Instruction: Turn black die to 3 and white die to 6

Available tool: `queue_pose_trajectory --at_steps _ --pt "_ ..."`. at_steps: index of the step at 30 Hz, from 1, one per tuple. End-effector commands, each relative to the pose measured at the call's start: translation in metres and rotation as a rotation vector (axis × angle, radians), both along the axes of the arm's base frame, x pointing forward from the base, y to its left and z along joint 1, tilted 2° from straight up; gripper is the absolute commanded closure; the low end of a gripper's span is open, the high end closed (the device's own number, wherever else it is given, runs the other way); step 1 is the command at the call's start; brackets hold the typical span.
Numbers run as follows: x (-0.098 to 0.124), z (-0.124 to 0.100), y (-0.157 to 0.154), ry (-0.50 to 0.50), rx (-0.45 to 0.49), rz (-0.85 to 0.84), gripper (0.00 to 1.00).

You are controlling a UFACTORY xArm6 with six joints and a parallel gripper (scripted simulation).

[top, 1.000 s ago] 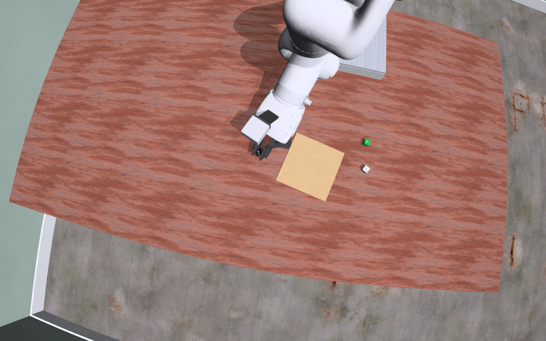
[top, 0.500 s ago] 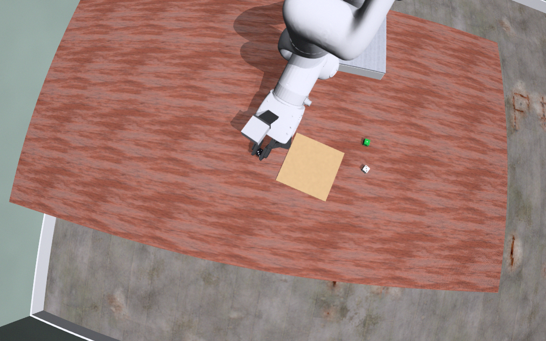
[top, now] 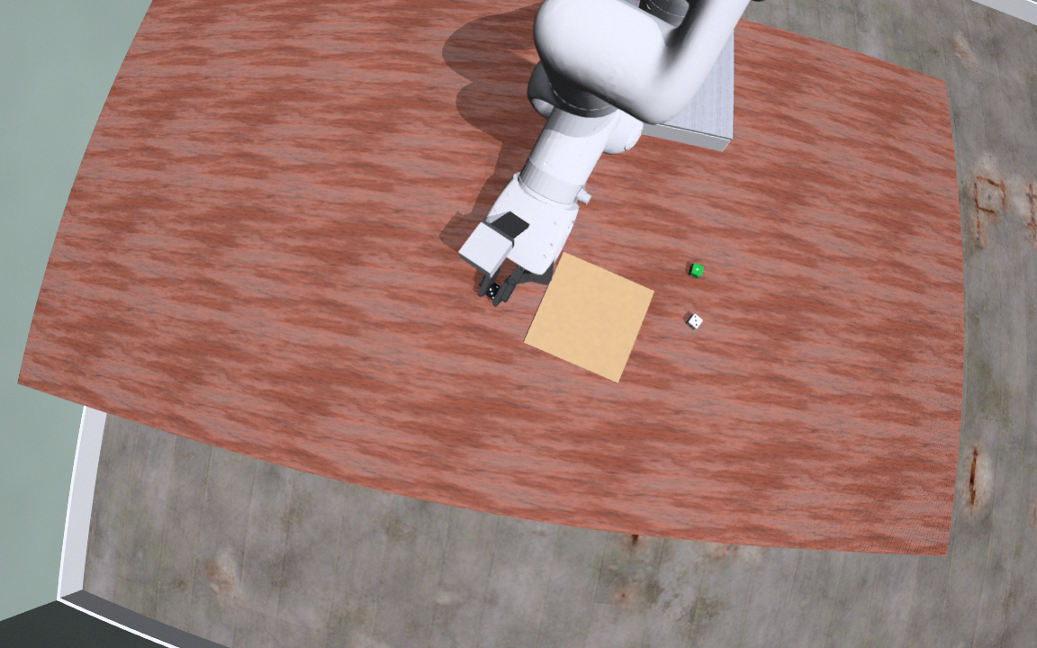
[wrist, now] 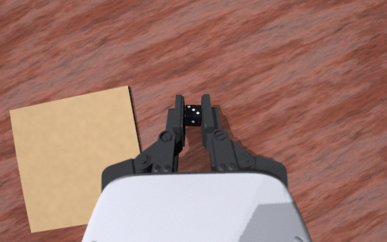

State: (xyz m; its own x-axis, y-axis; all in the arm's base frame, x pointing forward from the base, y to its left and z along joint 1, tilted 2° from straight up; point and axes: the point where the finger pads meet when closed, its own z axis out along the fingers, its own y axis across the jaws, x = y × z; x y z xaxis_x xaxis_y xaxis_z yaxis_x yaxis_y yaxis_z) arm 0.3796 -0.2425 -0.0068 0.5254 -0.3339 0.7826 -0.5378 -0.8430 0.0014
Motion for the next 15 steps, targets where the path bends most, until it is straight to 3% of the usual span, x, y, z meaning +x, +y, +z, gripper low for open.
queue_pose_trajectory --at_steps 1,15 --pt "0.0006 -0.0016 -0.0004 -0.002 -0.001 0.0 0.89" --pt "0.0006 -0.0028 -0.0004 -0.002 -0.001 0.0 0.89"
